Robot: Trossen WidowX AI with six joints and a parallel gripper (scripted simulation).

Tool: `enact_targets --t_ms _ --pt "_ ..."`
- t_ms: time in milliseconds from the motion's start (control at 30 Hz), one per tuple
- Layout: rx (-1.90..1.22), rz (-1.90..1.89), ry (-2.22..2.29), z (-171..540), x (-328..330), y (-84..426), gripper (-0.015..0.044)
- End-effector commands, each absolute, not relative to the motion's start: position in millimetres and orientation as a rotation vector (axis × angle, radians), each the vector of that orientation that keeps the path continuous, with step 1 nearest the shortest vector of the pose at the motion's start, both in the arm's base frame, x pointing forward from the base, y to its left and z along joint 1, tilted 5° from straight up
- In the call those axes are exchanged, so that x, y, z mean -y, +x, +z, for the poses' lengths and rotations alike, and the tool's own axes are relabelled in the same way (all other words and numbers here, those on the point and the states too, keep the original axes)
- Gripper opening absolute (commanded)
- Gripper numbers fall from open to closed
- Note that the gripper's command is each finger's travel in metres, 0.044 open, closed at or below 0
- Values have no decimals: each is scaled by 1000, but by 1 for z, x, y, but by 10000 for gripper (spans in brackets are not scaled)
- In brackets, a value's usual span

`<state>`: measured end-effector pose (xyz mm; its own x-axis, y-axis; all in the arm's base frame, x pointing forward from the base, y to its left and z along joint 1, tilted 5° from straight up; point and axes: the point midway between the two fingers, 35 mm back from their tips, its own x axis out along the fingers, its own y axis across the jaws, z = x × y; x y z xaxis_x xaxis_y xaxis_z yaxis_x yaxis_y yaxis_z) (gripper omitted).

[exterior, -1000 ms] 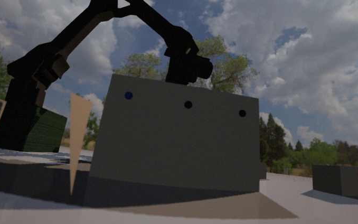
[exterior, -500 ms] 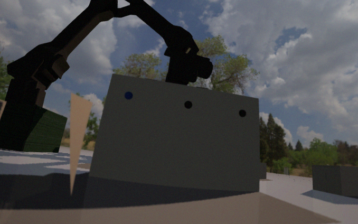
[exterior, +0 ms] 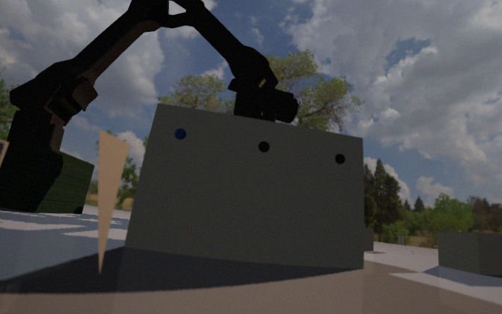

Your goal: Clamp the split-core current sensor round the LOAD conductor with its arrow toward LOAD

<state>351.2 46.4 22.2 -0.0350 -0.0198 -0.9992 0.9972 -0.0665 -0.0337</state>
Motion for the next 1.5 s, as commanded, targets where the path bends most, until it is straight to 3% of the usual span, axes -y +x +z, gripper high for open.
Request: enact_targets --t_ms 0,1033,1467 --pt "-1189 -1301 1215 14 -45 349 440" --pt "-1190 -1301 1214 -16 -44 348 440" --pt "-1185 -1293 1227 -12 -45 350 353"
